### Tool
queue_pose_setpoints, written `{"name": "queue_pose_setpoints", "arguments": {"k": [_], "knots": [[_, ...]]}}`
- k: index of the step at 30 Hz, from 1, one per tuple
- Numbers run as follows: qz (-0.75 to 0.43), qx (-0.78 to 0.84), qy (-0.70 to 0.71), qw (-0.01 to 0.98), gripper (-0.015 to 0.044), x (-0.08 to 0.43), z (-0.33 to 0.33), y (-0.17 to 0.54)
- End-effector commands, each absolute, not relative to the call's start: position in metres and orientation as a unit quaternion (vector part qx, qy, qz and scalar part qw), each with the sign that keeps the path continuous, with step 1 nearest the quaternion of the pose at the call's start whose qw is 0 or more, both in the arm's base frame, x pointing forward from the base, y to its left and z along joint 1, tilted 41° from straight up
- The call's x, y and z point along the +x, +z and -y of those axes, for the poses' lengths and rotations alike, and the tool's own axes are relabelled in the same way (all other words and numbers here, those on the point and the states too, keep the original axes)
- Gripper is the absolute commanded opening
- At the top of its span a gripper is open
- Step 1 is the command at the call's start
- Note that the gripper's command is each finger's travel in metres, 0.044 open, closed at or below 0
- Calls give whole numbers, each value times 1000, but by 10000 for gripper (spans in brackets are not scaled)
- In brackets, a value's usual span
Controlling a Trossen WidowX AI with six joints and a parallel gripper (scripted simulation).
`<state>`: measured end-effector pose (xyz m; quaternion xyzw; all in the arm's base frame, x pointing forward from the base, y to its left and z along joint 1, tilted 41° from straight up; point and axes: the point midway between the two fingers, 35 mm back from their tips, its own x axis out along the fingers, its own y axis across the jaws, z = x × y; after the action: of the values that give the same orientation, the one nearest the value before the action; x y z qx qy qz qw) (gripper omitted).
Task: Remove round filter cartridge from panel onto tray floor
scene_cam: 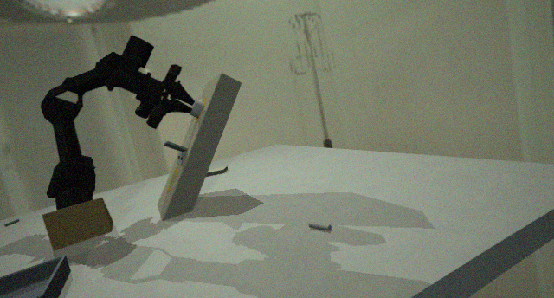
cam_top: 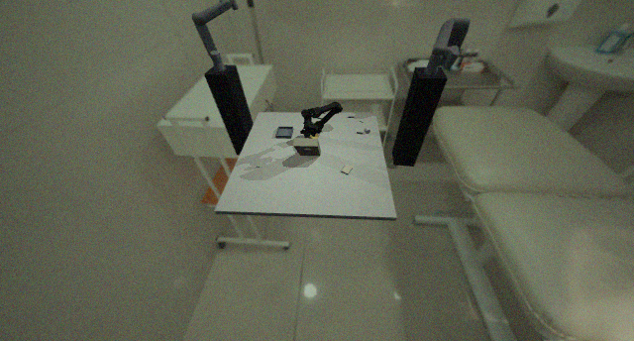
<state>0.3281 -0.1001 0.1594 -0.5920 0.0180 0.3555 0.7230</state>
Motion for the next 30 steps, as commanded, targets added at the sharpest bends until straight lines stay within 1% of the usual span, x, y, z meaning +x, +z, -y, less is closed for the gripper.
{"name": "queue_pose_setpoints", "arguments": {"k": [1, 6, 11, 30], "knots": [[-28, -594, 352, 723, 0, 315, 112, 165], [-26, -593, 349, 726, 0, 296, 121, 177], [-25, -592, 348, 726, 0, 293, 122, 179], [-25, -592, 348, 726, 0, 259, 91, 138]]}}
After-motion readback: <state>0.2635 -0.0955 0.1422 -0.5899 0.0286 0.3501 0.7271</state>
